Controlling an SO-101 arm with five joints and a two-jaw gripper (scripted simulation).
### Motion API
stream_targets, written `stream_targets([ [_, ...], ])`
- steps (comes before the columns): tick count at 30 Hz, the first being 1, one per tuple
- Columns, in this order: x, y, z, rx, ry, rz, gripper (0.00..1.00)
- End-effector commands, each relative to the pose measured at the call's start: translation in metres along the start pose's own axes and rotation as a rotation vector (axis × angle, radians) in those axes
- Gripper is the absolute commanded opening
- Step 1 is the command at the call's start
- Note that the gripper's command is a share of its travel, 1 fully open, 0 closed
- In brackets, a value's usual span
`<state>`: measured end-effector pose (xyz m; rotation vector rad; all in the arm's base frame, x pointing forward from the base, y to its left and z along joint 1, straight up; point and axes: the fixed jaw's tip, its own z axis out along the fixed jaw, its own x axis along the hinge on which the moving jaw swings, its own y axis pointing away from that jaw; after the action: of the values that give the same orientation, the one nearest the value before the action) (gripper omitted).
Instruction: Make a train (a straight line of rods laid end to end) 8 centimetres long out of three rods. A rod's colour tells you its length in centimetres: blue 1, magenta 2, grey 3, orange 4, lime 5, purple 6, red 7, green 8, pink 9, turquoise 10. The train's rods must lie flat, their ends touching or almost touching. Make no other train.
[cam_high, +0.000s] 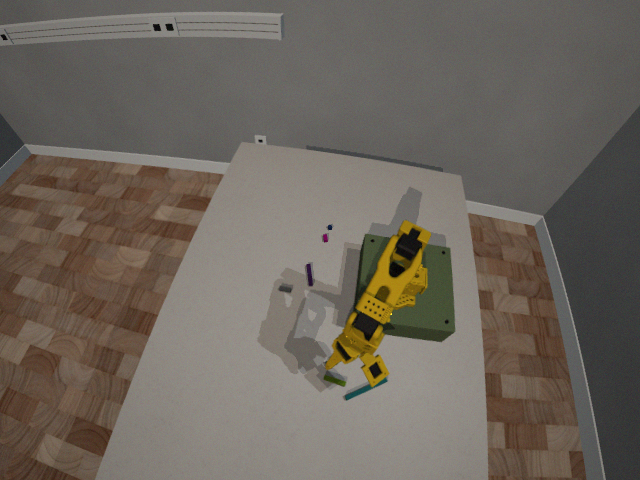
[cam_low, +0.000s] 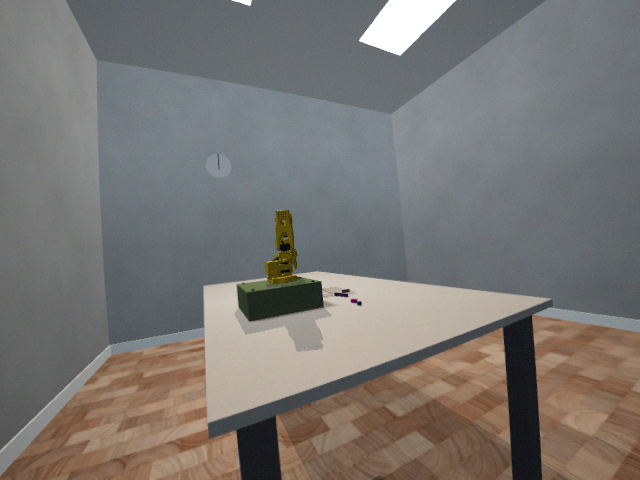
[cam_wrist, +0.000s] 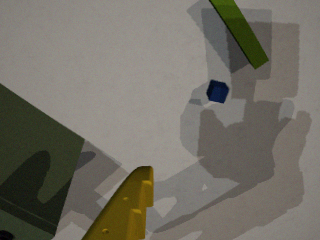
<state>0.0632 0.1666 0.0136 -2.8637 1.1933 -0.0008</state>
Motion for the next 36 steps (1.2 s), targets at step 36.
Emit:
stream_targets([
  [36, 0.018, -0.032, 0.039, -0.033, 0.019, 0.277, 0.19],
])
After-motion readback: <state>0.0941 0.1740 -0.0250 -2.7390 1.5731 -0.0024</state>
